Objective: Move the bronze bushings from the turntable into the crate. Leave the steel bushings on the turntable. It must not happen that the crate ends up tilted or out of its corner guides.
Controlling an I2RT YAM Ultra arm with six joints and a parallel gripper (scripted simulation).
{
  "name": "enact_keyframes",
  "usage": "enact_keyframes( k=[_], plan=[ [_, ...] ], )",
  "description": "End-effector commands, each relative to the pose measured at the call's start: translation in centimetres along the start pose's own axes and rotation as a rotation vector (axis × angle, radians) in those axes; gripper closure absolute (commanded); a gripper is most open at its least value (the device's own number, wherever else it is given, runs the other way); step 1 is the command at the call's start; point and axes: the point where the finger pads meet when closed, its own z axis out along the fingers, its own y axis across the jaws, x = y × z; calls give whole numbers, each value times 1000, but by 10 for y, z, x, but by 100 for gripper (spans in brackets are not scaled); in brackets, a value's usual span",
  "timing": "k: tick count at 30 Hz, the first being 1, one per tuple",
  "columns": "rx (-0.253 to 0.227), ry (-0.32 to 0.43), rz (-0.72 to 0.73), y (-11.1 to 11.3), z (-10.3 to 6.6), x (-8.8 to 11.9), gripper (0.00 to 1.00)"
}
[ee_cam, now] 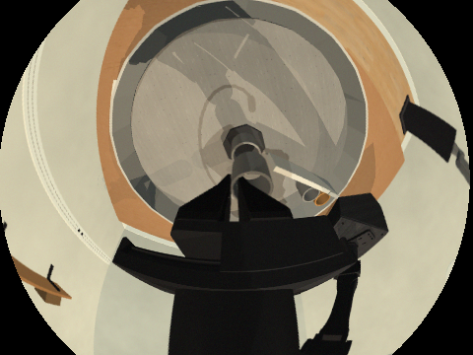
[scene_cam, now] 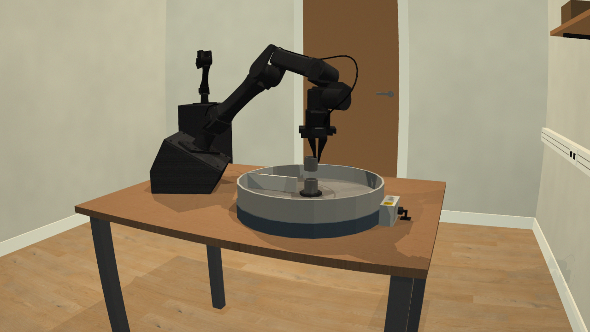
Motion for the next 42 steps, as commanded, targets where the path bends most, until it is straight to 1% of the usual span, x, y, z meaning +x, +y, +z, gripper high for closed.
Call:
enact_keyframes(
  k=[1,15,21,24,42],
  plan=[
    [-31,-60,-5,8,-27,-5,100],
    [-30,-60,-5,8,-27,-5,100],
    [-20,-45,-3,8,-19,-4,100],
    [-19,-49,4,6,-20,-7,100],
    [-19,-49,3,6,-20,-7,100]
  ],
)
